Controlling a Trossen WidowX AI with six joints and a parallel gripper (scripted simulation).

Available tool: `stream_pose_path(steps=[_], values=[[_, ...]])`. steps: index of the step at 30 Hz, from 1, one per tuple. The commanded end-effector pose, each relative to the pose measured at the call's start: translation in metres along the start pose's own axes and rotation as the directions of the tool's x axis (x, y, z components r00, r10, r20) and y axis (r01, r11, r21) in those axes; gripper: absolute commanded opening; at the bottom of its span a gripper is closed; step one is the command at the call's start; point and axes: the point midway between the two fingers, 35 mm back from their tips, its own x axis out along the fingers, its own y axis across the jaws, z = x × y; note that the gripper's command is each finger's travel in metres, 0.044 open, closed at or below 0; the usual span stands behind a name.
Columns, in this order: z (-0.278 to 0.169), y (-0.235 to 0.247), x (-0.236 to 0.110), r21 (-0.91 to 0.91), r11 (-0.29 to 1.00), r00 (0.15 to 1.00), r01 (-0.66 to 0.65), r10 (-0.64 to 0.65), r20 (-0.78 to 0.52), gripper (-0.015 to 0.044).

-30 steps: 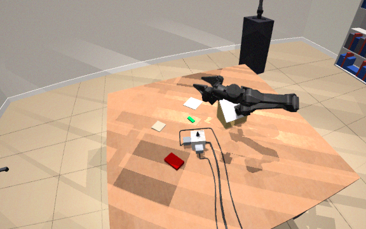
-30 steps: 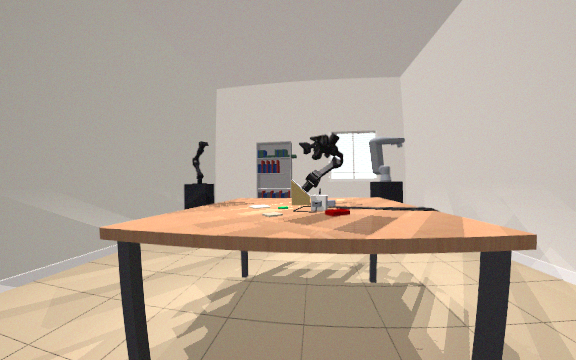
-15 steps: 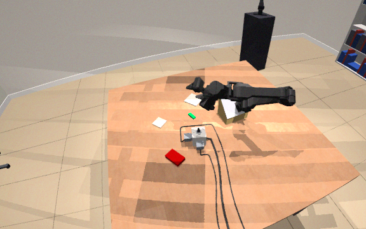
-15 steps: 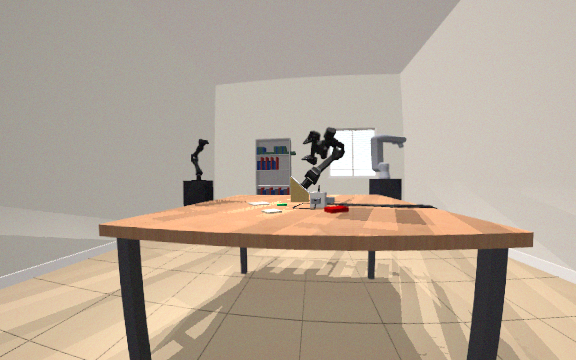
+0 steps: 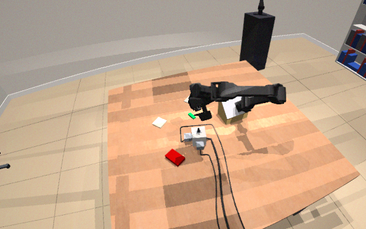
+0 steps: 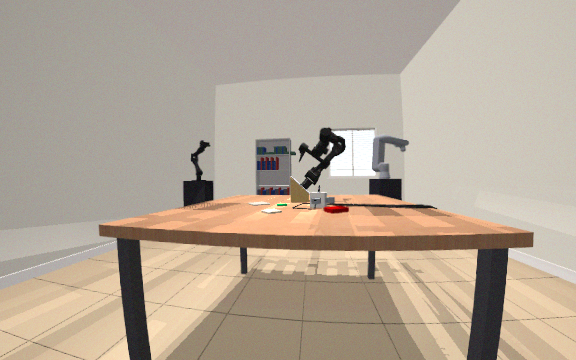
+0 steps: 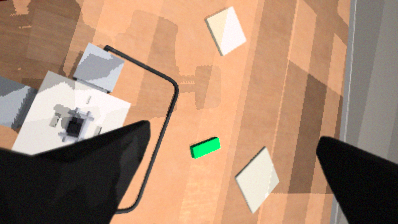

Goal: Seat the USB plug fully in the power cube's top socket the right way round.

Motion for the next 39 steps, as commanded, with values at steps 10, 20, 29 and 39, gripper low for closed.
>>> stream_pose_path(steps=[10, 20, 29, 39], values=[[-0.004, 0.075, 0.021, 0.94, 0.026, 0.783, 0.34, 0.547, -0.298, 0.044], [-0.003, 0.081, 0.021, 0.851, -0.168, 0.736, 0.498, 0.6, -0.313, 0.044], [-0.004, 0.081, 0.021, 0.851, -0.168, 0.736, 0.498, 0.6, -0.313, 0.044], [-0.006, 0.084, 0.026, 0.851, -0.168, 0.736, 0.498, 0.6, -0.313, 0.044]])
